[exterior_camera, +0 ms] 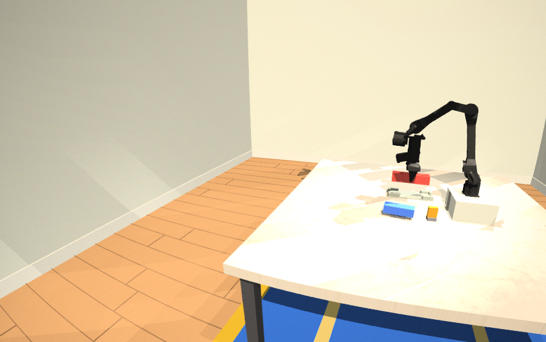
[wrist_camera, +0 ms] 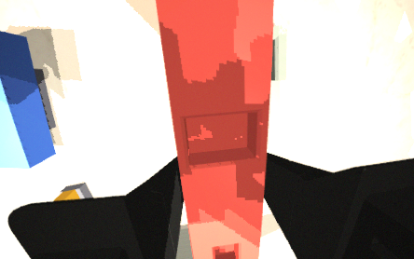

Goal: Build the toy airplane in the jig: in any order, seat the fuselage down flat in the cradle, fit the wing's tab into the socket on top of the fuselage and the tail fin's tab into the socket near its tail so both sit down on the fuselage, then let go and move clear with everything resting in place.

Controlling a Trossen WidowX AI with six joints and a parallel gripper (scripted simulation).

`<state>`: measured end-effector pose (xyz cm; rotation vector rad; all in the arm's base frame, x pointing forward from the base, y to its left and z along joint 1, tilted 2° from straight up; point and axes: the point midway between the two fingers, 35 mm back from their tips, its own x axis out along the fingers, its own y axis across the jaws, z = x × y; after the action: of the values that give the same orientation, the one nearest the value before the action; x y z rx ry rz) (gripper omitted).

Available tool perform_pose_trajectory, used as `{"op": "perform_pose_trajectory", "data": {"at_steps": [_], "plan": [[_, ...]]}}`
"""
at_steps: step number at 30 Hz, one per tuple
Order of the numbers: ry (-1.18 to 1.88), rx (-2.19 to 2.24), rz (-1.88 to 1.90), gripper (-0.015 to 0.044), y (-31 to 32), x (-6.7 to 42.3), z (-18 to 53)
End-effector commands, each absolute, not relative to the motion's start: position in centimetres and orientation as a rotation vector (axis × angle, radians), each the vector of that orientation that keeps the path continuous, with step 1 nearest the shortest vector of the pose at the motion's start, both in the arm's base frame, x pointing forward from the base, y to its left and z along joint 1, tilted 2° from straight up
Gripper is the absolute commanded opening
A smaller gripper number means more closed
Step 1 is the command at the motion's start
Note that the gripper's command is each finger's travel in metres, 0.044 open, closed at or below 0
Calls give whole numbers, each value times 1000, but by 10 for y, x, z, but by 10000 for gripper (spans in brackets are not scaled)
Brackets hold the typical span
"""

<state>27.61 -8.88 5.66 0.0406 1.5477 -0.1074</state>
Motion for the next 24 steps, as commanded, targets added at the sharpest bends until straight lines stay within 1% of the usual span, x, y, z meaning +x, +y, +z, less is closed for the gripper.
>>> {"op": "perform_pose_trajectory", "data": {"at_steps": [1, 20, 24], "plan": [[1549, 27, -90, 0, -101, 272, 51], [1552, -26, -45, 0, -150, 251, 29], [1552, -26, -45, 105, -150, 251, 29]]}}
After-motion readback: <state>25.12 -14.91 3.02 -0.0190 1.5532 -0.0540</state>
